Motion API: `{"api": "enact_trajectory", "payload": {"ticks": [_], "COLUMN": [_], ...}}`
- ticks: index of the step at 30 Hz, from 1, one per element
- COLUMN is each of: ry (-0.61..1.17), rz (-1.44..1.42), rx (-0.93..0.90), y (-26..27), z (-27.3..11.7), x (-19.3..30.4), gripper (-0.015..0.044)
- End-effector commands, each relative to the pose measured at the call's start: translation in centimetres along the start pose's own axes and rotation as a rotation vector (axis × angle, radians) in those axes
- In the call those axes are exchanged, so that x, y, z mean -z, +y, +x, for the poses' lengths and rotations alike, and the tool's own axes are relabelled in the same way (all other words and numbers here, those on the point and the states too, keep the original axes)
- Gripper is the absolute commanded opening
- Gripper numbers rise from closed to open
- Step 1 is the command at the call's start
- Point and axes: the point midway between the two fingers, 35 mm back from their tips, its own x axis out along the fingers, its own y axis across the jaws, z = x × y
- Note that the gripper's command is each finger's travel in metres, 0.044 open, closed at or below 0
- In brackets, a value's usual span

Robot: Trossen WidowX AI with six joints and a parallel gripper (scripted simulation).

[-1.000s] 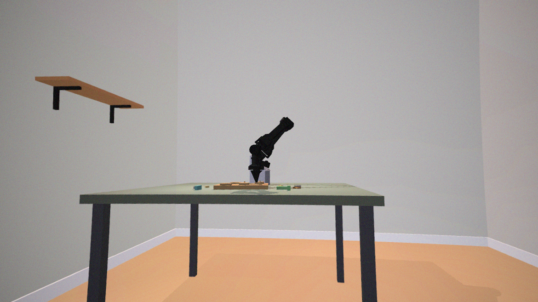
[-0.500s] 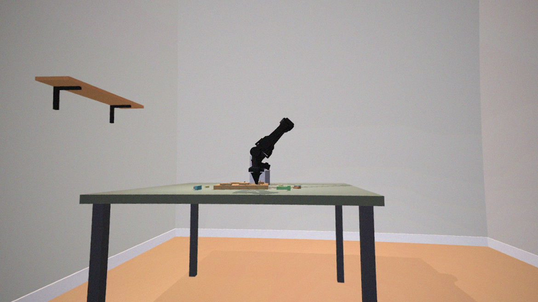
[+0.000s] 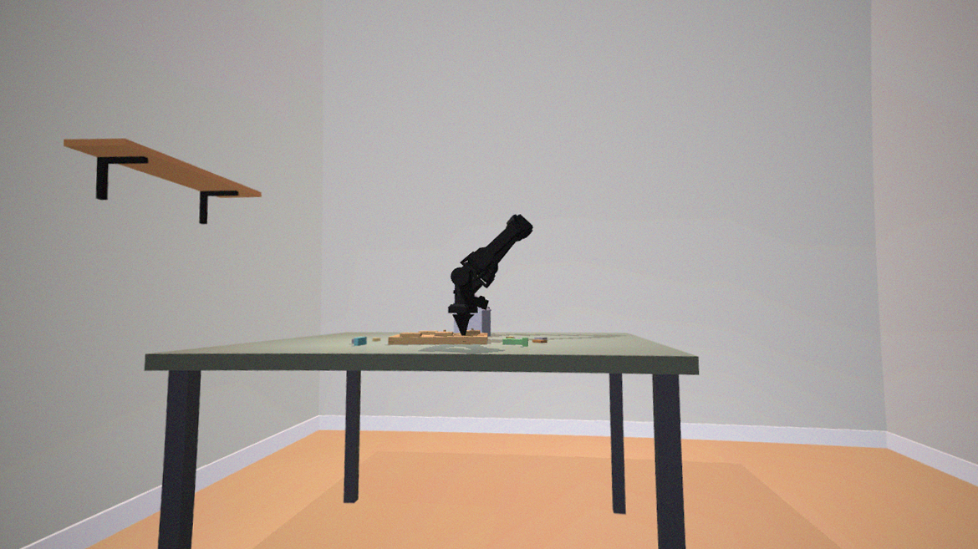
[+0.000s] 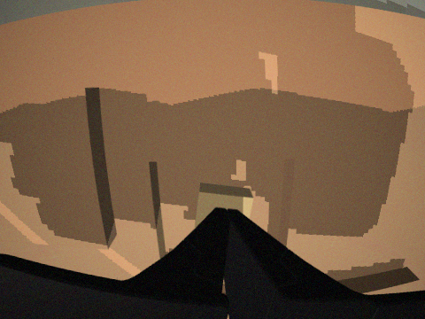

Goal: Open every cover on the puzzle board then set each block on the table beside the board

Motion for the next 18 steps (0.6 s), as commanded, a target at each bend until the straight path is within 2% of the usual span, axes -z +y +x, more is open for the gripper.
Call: {"api": "enact_trajectory", "payload": {"ticks": [1,12,14,18], "ry": [0.0,0.0,0.003,0.004], "rz": [-0.003,-0.003,0.001,-0.001], "rx": [-0.003,-0.003,-0.005,-0.004], "y": [0.0,0.0,0.0,-0.1], "z": [0.1,-1.1,-1.1,-3.5], "x": [0.1,0.1,0.2,0.2], "gripper": [0.0,0.0,0.0053,0.0144]}}
